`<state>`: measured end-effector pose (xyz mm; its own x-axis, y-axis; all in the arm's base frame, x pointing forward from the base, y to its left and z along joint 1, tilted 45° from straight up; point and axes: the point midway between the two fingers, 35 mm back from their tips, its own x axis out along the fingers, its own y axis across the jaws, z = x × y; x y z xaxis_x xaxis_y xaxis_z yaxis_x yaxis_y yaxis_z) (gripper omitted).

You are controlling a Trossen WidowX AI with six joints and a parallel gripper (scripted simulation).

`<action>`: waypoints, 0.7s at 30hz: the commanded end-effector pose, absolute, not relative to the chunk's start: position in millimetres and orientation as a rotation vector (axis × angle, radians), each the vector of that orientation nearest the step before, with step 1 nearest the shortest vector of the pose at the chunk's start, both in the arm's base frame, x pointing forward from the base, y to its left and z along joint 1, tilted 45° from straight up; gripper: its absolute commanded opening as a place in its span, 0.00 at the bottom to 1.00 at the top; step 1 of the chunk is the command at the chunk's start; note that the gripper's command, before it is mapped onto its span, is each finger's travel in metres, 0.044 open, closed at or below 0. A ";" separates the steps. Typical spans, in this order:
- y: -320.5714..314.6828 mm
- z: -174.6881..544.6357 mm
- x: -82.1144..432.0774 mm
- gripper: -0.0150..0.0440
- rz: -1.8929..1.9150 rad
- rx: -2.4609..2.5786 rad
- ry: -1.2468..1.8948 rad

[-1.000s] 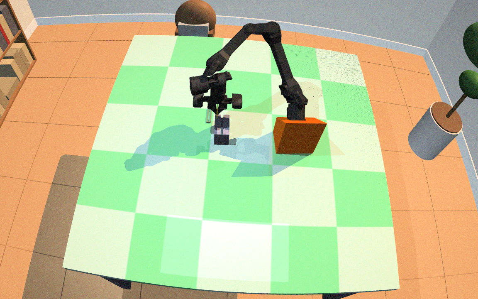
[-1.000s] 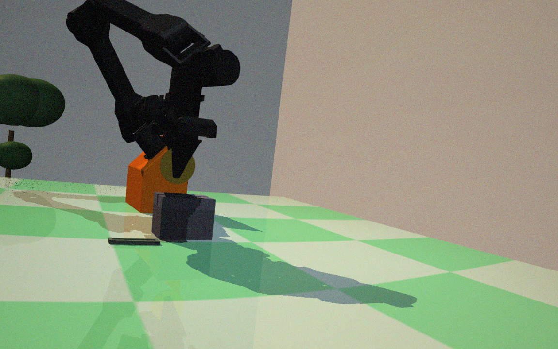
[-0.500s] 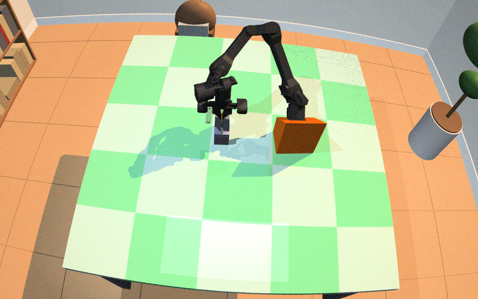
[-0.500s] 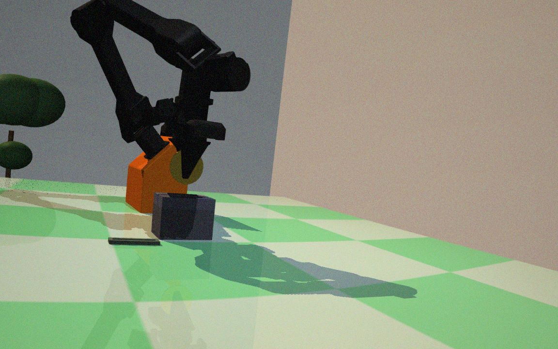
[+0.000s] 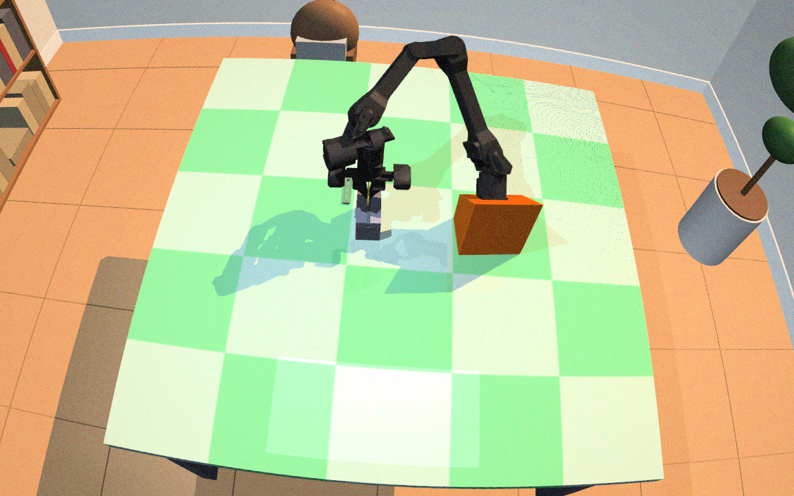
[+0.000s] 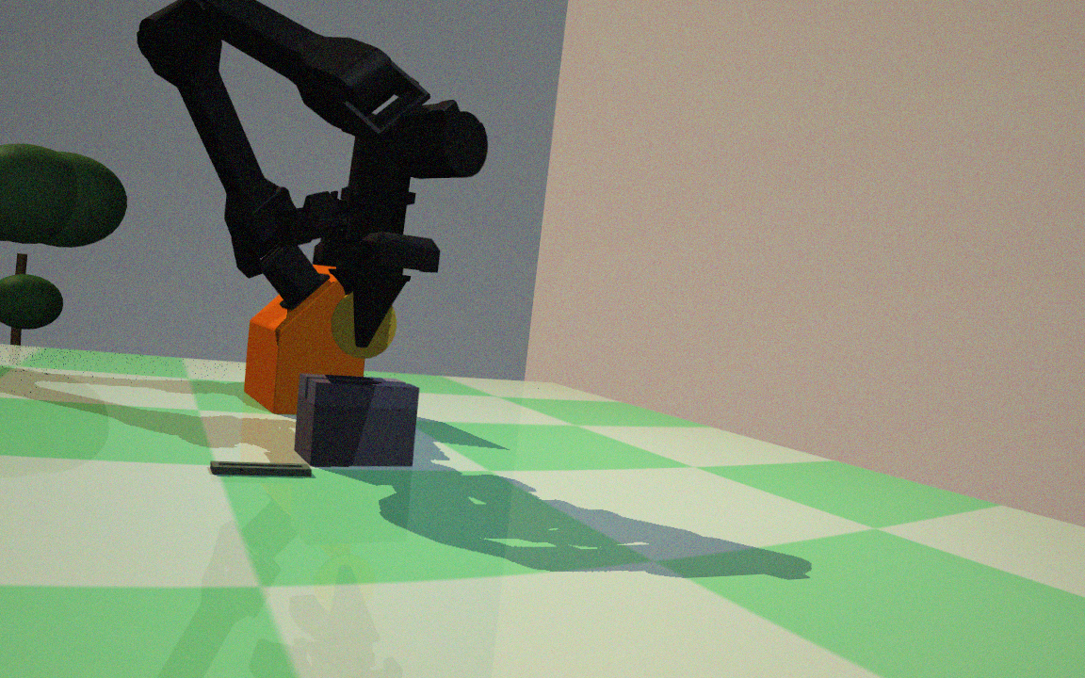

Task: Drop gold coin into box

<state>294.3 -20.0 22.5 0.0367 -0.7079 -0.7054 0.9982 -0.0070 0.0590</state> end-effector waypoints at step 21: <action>-21.2 20.1 292.2 0.25 -1.467 0.659 0.563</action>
